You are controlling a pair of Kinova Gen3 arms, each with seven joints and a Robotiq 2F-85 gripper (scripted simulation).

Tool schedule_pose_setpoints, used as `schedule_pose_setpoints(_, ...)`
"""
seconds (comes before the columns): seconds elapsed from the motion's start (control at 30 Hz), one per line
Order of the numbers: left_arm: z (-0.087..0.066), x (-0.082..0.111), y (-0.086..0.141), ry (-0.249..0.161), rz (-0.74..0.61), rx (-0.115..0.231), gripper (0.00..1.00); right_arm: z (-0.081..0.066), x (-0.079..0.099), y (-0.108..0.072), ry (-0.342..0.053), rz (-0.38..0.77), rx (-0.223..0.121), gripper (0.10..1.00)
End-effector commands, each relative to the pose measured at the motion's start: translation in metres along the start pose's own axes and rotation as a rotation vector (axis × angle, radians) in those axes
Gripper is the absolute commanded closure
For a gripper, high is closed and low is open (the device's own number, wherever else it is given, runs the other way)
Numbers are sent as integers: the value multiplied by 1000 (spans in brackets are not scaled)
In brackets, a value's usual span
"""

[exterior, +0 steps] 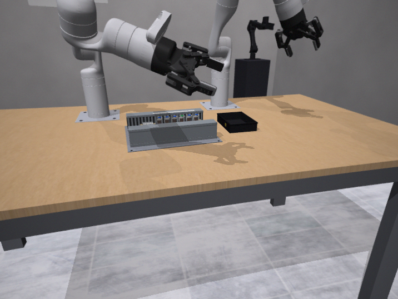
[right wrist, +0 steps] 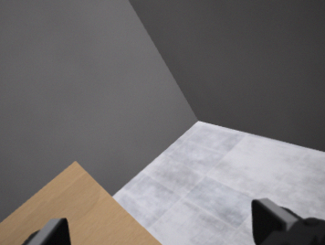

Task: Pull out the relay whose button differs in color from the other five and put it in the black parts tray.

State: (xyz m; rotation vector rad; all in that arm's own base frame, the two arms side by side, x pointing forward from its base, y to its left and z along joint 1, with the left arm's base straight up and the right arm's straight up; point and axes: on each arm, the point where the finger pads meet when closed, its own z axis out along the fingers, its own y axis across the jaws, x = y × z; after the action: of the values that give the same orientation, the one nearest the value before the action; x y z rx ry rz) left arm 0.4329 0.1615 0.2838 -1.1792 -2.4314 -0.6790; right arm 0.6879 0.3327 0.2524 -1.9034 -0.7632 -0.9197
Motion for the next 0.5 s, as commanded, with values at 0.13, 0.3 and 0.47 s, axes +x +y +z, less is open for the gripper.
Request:
schedule_pose_setpoints(0.13, 49, 49, 0, -11, -245, 131, 1, -1, 2, -1, 2, -2, 0, 99)
schedule_pose_setpoints(0.3, 70, 72, -3, -14, -363, 190, 1, -1, 2, -1, 2, -2, 0, 99)
schedule_pose_setpoints(0.47, 85, 88, -6, -15, -447, 229, 1, -1, 2, -1, 2, -2, 0, 99)
